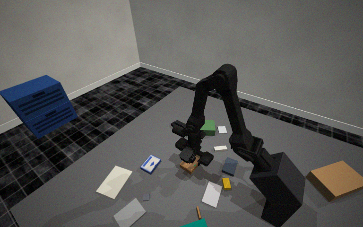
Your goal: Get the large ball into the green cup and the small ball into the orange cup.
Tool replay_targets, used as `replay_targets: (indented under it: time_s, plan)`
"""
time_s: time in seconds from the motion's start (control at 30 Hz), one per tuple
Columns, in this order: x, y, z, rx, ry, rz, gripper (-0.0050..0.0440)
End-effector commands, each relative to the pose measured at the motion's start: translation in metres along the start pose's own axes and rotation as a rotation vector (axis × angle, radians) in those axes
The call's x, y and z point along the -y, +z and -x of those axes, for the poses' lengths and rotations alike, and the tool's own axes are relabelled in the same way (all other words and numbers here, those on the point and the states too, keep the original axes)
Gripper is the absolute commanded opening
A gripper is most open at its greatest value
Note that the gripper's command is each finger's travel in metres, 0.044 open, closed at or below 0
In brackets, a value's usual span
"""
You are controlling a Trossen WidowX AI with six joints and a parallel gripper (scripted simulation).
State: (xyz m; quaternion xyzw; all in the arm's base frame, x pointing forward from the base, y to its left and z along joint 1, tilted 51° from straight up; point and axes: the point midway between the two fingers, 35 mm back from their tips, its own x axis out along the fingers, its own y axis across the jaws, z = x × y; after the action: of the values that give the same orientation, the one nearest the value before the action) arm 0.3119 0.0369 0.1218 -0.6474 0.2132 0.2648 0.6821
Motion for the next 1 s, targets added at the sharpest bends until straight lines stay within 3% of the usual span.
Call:
replay_targets:
  time_s: [0.0, 0.97]
  plan:
    - [-0.0003, 0.0, 0.0, -0.016, 0.002, -0.004, 0.0]
    - [-0.0003, 0.0005, 0.0003, -0.036, 0.0, -0.004, 0.0]
